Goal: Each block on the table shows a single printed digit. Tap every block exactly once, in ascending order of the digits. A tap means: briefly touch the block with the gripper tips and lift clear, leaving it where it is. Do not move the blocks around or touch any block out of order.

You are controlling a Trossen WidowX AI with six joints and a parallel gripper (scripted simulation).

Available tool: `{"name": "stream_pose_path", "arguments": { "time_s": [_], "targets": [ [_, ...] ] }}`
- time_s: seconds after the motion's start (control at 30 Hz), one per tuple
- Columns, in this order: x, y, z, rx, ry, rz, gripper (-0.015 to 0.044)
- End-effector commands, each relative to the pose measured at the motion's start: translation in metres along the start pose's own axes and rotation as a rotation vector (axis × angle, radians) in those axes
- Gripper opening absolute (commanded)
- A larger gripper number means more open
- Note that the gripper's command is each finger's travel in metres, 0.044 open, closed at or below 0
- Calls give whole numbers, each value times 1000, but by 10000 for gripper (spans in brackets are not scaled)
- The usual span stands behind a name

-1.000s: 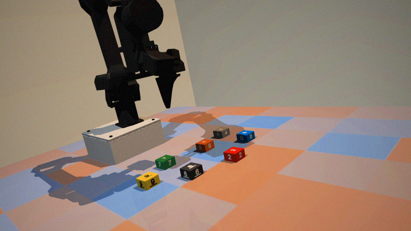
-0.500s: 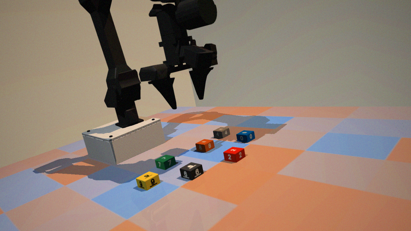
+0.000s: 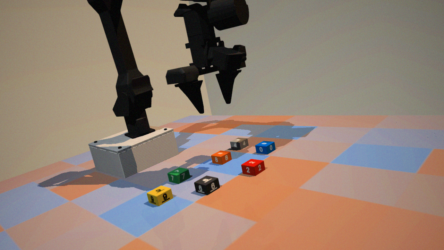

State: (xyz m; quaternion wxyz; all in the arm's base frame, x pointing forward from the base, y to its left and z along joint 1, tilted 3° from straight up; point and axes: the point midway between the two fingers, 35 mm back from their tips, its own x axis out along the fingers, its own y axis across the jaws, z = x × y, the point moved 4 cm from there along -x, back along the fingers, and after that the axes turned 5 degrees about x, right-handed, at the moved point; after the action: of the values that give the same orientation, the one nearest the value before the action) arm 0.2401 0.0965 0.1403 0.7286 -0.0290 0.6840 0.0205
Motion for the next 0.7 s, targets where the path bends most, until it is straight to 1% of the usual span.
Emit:
{"name": "stream_pose_path", "arguments": {
  "time_s": [0.0, 0.2, 0.3, 0.47, 0.67],
  "targets": [
    [-1, 0, 1, 5, -5, -3, 400],
    [-1, 2, 0, 5, -5, -3, 400],
    [0, 28, -11, 5, -3, 0, 400],
    [0, 77, -44, 6, 0, 4, 400],
    [0, 83, -50, 6, 0, 5, 400]
  ]
}}
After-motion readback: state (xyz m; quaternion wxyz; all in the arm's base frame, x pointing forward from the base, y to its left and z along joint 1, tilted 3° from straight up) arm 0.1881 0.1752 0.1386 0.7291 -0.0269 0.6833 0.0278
